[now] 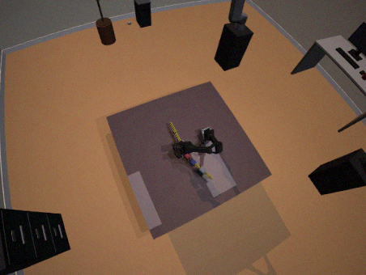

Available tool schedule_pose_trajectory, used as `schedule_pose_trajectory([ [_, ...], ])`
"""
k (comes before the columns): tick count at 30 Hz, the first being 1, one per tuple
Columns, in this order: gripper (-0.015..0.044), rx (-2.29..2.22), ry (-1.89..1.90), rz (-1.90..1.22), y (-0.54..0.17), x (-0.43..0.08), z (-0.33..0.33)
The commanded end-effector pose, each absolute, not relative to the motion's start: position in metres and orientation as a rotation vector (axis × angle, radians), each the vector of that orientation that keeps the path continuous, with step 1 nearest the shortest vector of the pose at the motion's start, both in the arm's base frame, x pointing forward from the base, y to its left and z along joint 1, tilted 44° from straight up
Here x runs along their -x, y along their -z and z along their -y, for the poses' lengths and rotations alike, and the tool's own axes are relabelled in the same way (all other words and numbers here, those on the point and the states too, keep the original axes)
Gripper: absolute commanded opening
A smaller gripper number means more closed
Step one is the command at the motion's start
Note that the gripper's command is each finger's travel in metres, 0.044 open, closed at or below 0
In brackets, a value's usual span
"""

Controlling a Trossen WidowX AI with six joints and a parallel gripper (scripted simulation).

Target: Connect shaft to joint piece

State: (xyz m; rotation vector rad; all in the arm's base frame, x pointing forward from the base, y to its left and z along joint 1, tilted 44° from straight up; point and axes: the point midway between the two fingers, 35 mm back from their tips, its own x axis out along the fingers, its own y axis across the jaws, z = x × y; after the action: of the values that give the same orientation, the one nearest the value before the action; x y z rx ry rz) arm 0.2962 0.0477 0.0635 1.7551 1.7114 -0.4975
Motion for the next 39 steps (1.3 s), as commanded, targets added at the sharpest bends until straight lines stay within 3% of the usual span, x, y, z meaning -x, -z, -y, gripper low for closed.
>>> schedule_pose_trajectory([
  [1, 0.0440, -1.764, 0.500, -1.719, -0.074, -0.291, -0.061],
  [27, 0.0440, -1.766, 0.497, -1.721, -0.062, -0.291, -0.092],
  [37, 0.0182, -1.766, 0.497, -1.721, -0.062, -0.291, -0.092],
  [39, 0.0182, -1.766, 0.497, -1.721, -0.062, -0.291, -0.092],
])
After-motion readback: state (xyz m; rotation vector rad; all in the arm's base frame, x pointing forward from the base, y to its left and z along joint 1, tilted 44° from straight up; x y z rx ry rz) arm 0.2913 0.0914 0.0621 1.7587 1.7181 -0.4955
